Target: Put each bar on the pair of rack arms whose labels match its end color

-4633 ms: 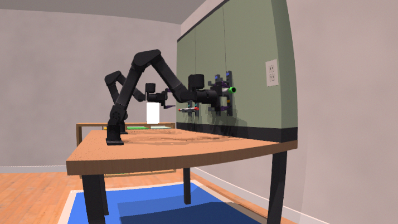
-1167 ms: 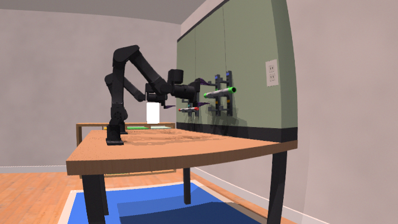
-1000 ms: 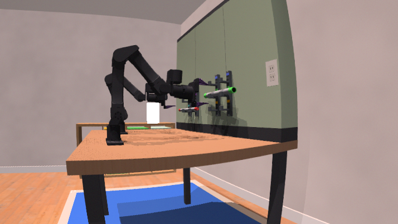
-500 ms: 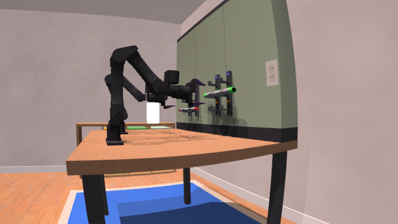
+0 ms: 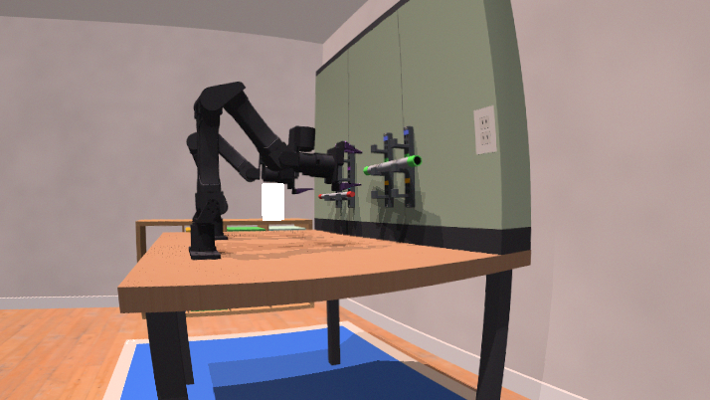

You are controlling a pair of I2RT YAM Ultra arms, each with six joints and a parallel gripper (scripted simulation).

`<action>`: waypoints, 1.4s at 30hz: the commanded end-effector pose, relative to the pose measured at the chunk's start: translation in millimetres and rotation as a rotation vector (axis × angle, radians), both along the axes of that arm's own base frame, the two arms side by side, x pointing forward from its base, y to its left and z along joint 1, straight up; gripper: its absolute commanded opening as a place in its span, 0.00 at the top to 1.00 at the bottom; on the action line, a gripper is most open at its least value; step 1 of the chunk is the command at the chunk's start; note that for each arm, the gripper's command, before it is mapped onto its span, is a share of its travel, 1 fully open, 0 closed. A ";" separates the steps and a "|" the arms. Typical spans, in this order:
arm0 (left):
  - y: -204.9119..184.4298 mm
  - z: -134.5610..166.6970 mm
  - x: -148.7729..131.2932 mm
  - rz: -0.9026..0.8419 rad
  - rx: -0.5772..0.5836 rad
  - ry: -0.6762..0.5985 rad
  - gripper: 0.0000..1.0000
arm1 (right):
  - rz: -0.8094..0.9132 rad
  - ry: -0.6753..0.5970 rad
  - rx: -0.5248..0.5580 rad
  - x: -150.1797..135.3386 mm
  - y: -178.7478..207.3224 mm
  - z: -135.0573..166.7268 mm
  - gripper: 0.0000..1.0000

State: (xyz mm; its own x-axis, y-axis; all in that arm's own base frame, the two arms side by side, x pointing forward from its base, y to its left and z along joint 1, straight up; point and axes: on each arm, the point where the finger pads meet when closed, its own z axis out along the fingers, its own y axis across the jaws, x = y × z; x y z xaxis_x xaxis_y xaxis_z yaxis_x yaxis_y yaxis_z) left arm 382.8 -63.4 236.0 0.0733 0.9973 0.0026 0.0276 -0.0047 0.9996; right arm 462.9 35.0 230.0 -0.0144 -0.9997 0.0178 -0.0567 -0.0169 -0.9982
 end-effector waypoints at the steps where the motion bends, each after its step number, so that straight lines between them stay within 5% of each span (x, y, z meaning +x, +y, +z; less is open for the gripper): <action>1: 4.2 7.1 1.6 0.008 -0.007 -0.030 0.00 | -0.011 -0.036 0.017 -4.9 -0.7 16.3 0.00; 42: 5.8 -15.0 20.3 0.008 -0.007 -0.030 0.00 | -0.011 -0.034 0.017 -4.9 -0.8 15.9 0.00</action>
